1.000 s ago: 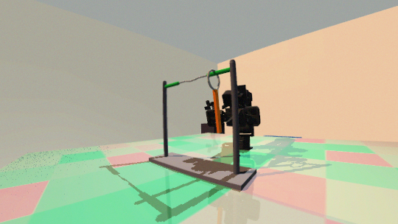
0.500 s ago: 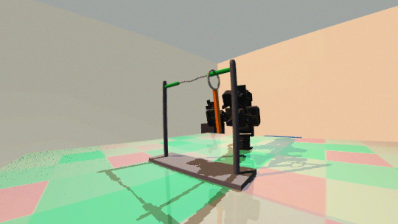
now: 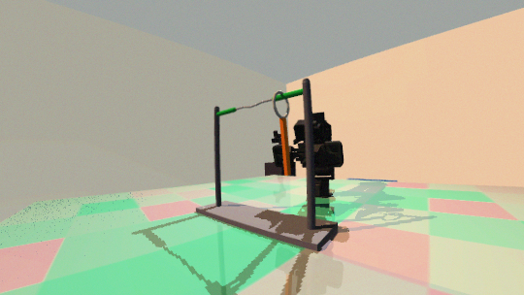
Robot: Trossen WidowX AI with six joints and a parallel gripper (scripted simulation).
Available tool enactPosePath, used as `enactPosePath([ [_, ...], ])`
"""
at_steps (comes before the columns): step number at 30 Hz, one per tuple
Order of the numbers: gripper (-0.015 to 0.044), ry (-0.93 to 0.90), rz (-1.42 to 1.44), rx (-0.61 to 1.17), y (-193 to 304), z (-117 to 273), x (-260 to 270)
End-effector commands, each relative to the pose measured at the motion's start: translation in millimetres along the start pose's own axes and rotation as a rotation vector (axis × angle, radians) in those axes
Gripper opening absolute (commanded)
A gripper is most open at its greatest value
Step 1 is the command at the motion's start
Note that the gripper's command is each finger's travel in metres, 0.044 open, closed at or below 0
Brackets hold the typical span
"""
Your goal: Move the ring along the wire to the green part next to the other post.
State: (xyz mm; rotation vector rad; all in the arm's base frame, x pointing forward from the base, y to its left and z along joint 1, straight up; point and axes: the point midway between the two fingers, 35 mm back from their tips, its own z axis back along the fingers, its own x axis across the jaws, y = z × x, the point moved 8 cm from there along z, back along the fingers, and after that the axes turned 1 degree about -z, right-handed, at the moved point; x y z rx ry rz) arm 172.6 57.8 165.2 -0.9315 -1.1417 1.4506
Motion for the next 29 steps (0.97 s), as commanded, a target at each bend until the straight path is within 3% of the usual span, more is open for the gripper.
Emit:
enactPosePath([
  [1,0.0317,-0.001,-0.008,-0.019,-4.6,17.6,0.8],
  [6,0.0440,-0.001,-0.008,-0.017,-1.6,42.6,-1.1],
  [29,0.0440,-0.001,-0.008,-0.017,-0.8,45.8,-1.6],
])
